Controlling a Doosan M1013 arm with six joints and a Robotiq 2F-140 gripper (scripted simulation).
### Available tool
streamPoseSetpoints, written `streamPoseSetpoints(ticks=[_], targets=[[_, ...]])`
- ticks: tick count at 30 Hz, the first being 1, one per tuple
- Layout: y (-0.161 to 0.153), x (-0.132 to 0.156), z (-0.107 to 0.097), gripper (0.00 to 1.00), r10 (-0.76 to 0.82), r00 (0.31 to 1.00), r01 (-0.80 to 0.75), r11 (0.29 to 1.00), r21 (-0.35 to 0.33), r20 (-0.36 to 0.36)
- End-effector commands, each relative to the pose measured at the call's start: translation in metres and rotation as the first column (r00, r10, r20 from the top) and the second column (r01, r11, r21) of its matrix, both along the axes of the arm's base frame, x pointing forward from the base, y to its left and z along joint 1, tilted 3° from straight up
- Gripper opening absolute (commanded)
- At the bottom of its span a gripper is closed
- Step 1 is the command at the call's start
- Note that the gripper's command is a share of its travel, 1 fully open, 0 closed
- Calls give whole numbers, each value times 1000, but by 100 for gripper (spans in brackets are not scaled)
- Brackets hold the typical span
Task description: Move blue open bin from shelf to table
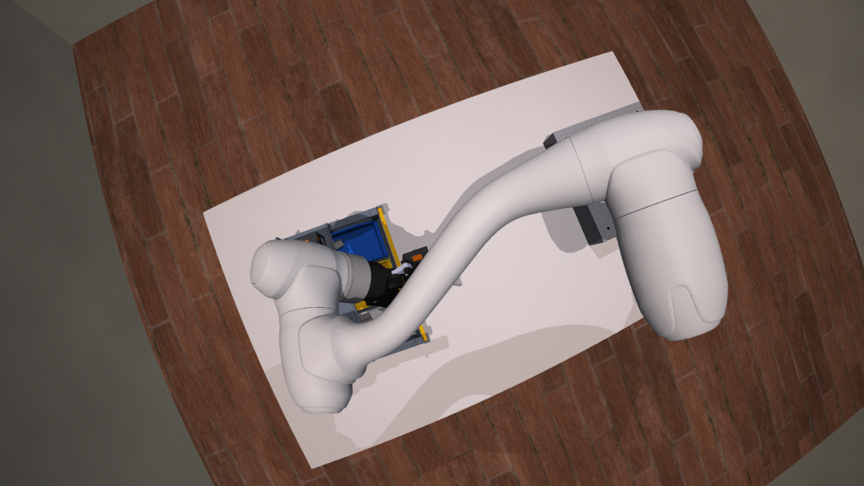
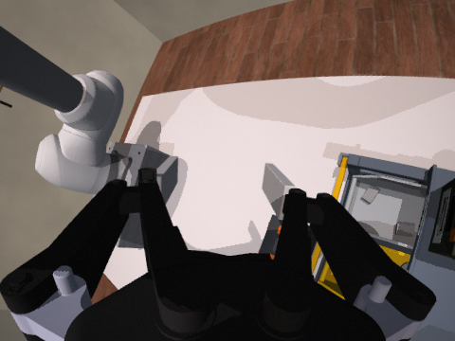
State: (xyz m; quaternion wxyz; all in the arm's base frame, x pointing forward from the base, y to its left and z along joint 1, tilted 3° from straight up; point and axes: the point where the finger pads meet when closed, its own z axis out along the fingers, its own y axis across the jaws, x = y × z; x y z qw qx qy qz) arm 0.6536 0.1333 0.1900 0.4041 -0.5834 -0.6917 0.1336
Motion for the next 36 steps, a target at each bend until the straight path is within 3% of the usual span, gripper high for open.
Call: streamPoseSetpoints(ticks=[1,10,15,27,32,36], targets=[[-9,-2,2,57,39,999,-39,999,2,28],[-9,-2,2,57,39,999,-39,999,2,28],[-59,-15,21,57,241,953,-244,970,-2,183],[-59,-15,21,57,241,953,-244,970,-2,183],[-81,-20,30,57,423,844,-436,899,-37,330],[-81,-20,30,57,423,844,-436,899,-37,330]])
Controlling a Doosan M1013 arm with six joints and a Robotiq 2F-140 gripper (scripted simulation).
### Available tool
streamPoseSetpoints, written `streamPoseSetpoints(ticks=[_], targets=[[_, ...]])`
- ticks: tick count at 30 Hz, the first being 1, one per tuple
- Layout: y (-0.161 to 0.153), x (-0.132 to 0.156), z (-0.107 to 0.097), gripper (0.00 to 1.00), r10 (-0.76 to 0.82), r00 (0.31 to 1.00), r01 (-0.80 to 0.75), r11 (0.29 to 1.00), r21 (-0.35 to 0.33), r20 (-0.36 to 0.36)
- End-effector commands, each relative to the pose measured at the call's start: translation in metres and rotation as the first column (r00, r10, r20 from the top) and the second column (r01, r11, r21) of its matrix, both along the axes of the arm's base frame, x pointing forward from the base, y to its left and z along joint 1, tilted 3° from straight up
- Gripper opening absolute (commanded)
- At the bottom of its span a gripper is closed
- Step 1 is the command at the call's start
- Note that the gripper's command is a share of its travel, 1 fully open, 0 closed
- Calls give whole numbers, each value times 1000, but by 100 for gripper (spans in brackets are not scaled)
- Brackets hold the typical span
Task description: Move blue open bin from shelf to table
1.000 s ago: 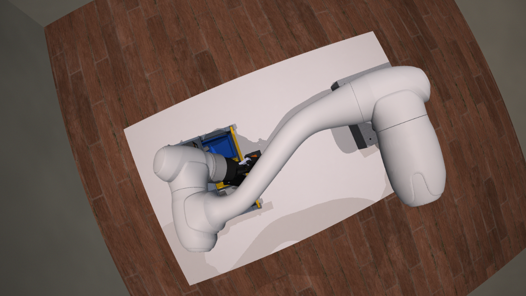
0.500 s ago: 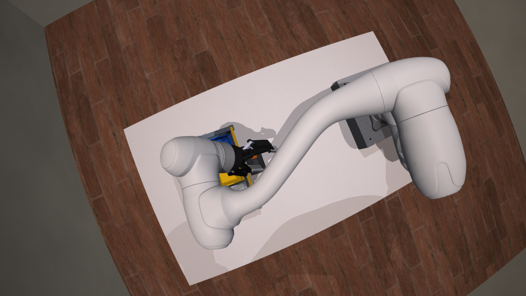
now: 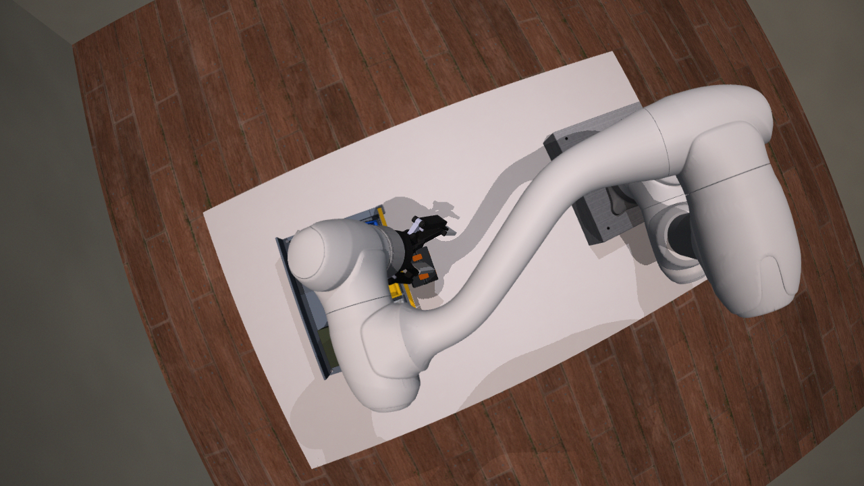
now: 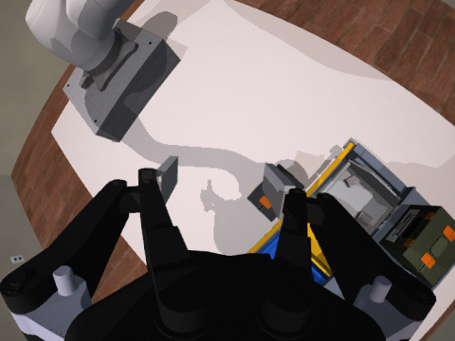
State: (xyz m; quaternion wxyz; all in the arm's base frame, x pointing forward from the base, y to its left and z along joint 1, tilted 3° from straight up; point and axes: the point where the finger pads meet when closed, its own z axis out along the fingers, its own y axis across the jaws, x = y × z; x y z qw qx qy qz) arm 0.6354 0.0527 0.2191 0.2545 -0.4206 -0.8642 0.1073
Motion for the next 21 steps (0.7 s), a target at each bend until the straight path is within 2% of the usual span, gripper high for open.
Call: streamPoseSetpoints(ticks=[1,8,13,21], targets=[[0,-2,1,57,2,1000,-2,1000,-1,1],[0,-2,1,57,2,1000,-2,1000,-1,1],[9,0,-3,57,206,966,-209,978,2,157],[9,0,-3,57,206,966,-209,978,2,157]])
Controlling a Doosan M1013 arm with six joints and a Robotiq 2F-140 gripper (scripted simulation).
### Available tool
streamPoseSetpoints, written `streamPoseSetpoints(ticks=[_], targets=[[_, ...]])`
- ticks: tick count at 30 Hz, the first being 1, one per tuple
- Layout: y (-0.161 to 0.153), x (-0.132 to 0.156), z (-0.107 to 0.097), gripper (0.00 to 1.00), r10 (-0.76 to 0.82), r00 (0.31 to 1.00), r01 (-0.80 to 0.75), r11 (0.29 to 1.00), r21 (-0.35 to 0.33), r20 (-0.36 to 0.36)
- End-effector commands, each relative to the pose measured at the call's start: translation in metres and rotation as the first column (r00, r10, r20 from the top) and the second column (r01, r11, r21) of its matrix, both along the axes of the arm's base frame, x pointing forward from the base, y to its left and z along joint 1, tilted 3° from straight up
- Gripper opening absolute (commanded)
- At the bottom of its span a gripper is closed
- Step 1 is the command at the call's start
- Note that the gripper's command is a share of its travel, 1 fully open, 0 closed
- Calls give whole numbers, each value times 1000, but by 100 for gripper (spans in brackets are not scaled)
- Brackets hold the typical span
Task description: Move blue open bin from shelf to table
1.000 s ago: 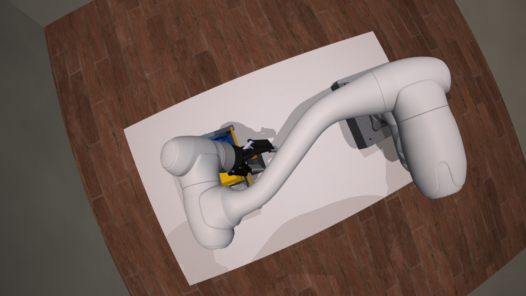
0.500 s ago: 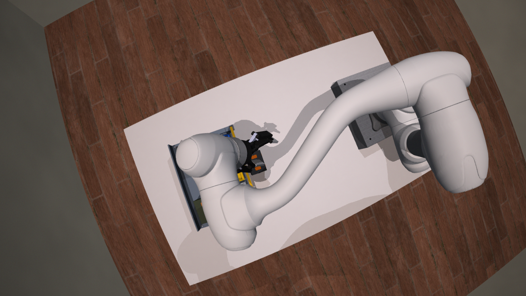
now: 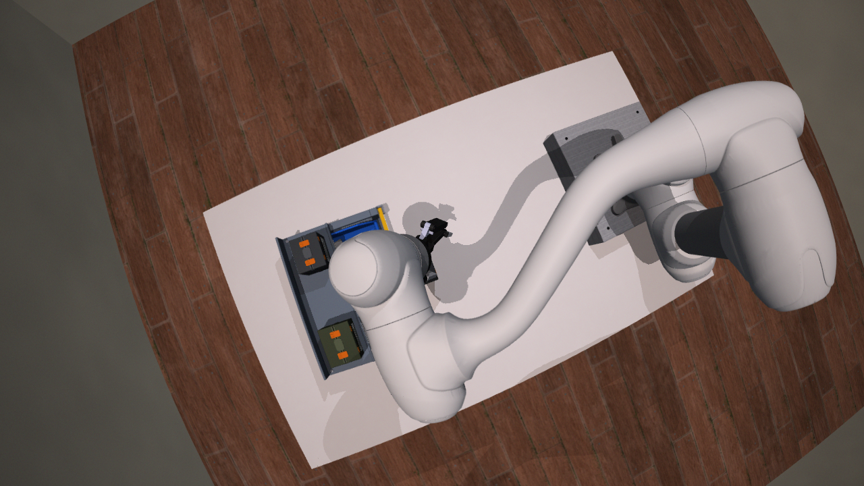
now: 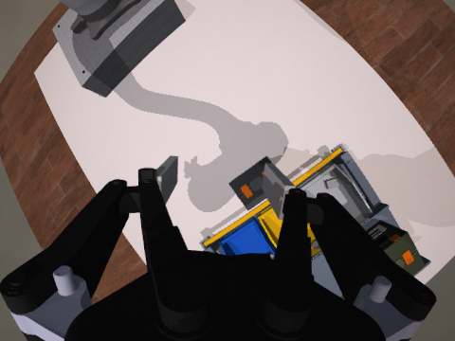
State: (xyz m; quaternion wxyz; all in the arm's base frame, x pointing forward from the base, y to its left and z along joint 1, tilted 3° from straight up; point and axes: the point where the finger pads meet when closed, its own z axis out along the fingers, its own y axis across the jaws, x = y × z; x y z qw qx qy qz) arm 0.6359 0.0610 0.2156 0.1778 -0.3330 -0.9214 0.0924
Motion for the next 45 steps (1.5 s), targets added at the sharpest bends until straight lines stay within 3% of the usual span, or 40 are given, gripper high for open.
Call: streamPoseSetpoints(ticks=[1,4,9,21,26,38,43,45], targets=[[0,0,1,57,1,1000,-1,1000,0,1],[0,0,1,57,1,1000,-1,1000,0,1],[5,1,-1,57,204,966,-207,978,3,157],[5,1,-1,57,204,966,-207,978,3,157],[7,1,-2,57,391,868,-402,915,-27,306],[7,1,-2,57,391,868,-402,915,-27,306],[8,2,-2,57,548,712,-574,815,-87,439],[8,2,-2,57,548,712,-574,815,-87,439]])
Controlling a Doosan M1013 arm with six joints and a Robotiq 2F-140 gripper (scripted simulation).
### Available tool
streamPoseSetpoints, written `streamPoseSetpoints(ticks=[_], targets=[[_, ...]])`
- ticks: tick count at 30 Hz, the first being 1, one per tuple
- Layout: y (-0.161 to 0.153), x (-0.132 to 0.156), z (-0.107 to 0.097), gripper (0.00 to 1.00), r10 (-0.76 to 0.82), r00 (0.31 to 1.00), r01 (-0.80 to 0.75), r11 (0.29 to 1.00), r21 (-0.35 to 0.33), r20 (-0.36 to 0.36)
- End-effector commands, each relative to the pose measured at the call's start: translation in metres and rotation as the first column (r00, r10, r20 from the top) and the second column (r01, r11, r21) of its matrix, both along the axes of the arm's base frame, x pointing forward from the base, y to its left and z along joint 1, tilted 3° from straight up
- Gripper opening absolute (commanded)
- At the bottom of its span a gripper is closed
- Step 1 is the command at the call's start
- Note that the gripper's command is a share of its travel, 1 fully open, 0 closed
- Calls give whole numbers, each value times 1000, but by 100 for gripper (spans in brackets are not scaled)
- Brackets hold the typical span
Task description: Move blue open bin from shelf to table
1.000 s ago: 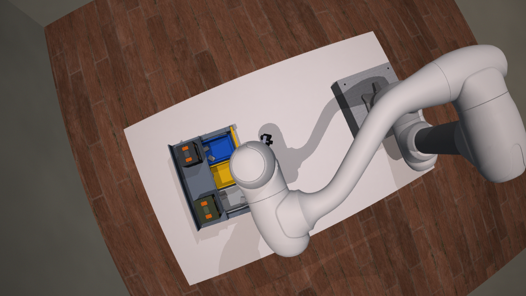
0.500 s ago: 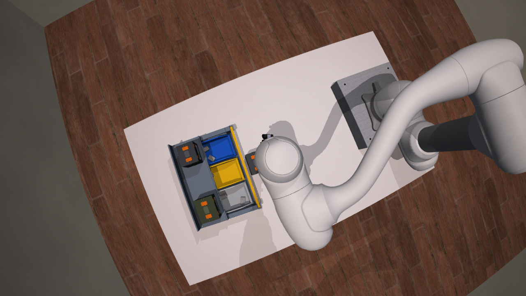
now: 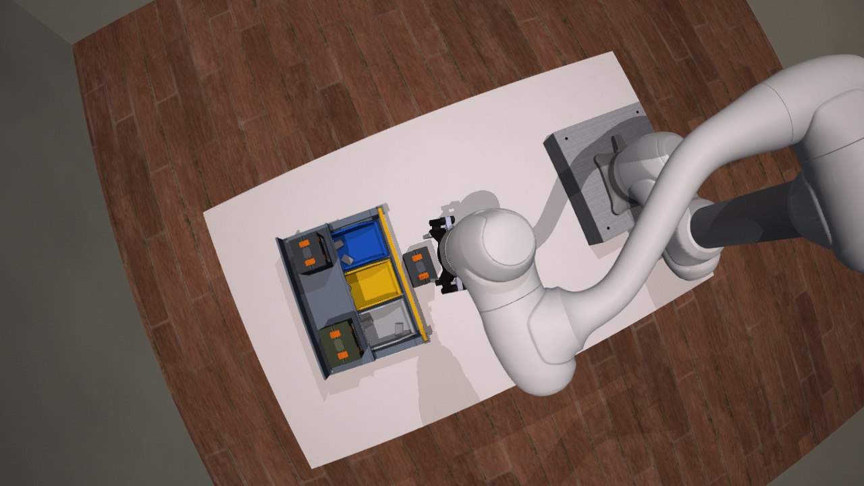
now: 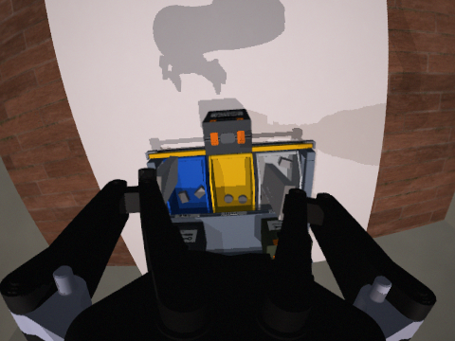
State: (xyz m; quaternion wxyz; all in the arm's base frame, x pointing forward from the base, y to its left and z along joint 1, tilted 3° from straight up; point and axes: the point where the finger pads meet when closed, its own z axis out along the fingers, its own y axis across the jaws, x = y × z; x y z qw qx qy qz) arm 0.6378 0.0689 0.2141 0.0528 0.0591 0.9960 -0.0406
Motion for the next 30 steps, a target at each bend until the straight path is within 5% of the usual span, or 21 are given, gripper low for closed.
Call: streamPoseSetpoints(ticks=[1,10,15,30], targets=[[0,0,-1,57,30,999,-30,1000,3,22],[0,0,-1,57,30,999,-30,1000,3,22],[1,0,-1,57,232,956,-236,972,1,178],[1,0,-1,57,232,956,-236,972,1,178]])
